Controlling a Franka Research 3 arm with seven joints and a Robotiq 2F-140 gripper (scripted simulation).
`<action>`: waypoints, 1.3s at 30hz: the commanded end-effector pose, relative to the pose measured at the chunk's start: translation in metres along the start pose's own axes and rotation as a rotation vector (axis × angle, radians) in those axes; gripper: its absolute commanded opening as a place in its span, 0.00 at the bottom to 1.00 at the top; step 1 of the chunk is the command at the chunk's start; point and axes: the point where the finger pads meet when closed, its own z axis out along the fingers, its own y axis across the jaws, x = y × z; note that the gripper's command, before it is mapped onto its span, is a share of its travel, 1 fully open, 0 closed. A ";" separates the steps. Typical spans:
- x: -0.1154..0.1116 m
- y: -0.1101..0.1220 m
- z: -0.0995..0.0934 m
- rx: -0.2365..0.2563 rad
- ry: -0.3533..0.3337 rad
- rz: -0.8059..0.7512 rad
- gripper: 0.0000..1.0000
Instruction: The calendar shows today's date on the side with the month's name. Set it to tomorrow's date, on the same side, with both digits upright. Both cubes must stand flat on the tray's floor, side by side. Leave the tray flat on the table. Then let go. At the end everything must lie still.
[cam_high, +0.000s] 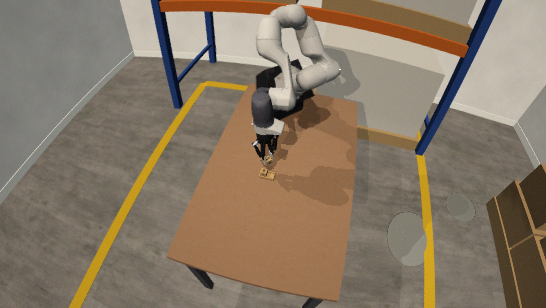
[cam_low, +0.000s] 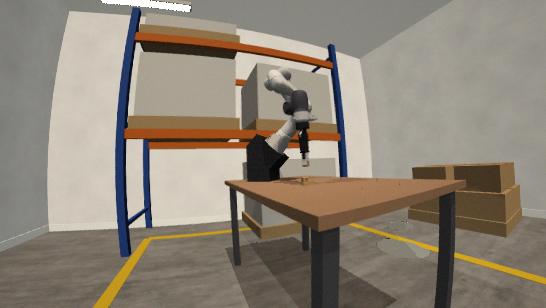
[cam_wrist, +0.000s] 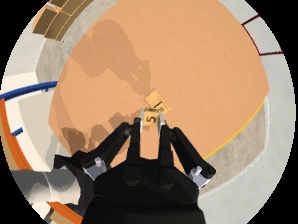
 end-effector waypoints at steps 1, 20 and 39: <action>0.002 0.003 -0.001 -0.007 0.008 0.161 0.17; -0.006 0.011 0.001 0.007 0.012 0.518 0.17; -0.019 0.025 0.002 0.011 0.016 0.959 0.17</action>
